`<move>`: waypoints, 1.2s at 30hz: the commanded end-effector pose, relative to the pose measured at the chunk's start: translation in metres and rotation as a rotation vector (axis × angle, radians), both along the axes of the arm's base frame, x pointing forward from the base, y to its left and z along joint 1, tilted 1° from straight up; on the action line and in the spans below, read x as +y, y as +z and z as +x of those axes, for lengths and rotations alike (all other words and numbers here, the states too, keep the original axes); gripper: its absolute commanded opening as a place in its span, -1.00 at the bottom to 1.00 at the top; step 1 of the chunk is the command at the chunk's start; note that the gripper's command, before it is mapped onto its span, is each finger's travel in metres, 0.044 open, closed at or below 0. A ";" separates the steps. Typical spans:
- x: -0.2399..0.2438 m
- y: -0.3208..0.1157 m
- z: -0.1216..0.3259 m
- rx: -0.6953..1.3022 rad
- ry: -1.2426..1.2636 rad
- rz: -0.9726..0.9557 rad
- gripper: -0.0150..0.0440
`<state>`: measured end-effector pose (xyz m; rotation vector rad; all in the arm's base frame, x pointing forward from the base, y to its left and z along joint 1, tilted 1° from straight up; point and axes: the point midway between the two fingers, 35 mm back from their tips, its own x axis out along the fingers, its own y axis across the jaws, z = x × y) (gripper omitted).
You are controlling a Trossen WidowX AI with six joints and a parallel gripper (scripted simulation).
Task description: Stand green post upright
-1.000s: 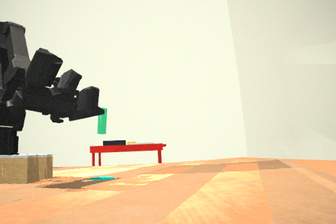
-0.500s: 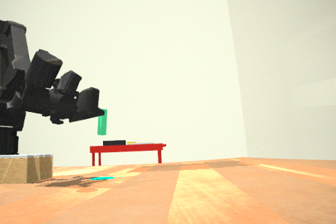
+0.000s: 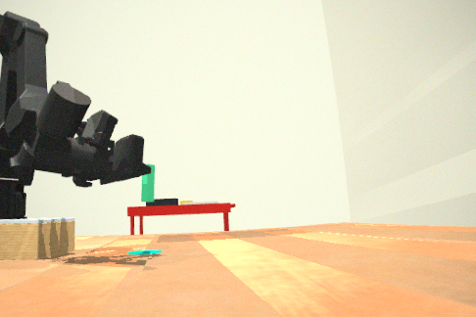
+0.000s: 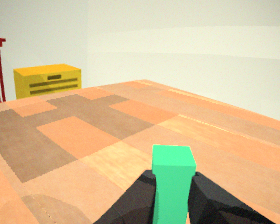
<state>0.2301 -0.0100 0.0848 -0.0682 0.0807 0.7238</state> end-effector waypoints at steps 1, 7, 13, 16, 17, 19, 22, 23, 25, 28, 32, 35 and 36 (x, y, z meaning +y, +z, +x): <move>0.000 -0.007 0.000 -0.009 0.004 -0.005 -0.42; -0.001 -0.016 0.001 -0.014 0.006 -0.010 -0.42; -0.001 -0.025 0.001 -0.020 0.007 -0.015 -0.42; -0.001 -0.029 0.001 -0.023 0.008 -0.017 -0.42; -0.001 -0.030 0.001 -0.024 0.008 -0.018 -0.42; -0.001 -0.033 0.000 -0.026 0.008 -0.020 -0.42; 0.000 -0.038 0.000 -0.028 0.009 -0.022 -0.42; 0.000 -0.039 0.000 -0.029 0.009 -0.023 -0.42; 0.000 -0.042 -0.001 -0.031 0.010 -0.024 -0.42; 0.001 -0.046 -0.002 -0.034 0.010 -0.027 -0.42; 0.002 -0.051 -0.003 -0.038 0.011 -0.030 -0.42; 0.003 -0.055 -0.004 -0.040 0.012 -0.032 -0.42; 0.003 -0.056 -0.004 -0.041 0.012 -0.033 -0.42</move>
